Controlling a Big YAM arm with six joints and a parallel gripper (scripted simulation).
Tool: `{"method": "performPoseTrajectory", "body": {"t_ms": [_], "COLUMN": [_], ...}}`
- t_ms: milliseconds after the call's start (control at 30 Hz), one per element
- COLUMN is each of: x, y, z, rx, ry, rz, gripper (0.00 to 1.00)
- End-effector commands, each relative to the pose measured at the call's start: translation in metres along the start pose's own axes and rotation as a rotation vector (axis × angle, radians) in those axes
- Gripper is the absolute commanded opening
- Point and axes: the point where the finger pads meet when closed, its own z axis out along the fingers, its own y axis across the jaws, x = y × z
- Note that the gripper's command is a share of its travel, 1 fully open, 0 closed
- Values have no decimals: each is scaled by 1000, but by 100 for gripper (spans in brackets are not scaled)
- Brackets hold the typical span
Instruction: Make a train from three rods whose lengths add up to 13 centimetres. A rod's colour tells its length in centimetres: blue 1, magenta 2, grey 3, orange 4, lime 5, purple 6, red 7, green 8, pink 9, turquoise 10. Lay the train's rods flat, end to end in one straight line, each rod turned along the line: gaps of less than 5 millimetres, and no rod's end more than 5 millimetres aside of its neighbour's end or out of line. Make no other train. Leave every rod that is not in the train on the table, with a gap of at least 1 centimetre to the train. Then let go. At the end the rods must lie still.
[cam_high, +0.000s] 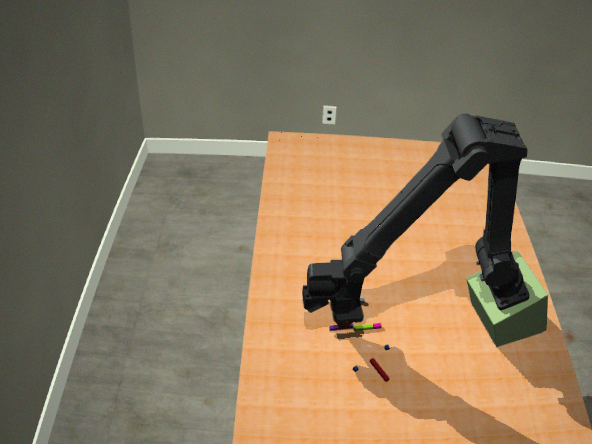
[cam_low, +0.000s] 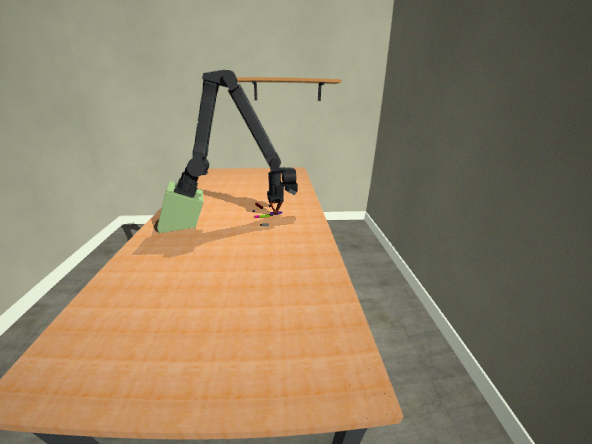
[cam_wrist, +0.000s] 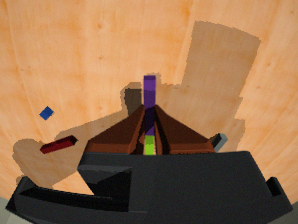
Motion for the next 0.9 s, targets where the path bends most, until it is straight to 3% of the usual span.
{"method": "performPoseTrajectory", "body": {"t_ms": [0,867], "x": [-12,-16], "y": [2,4], "z": [1,5], "rx": [-1,-1], "ry": [-8,-25], "rz": [-16,-18], "gripper": [4,4]}}
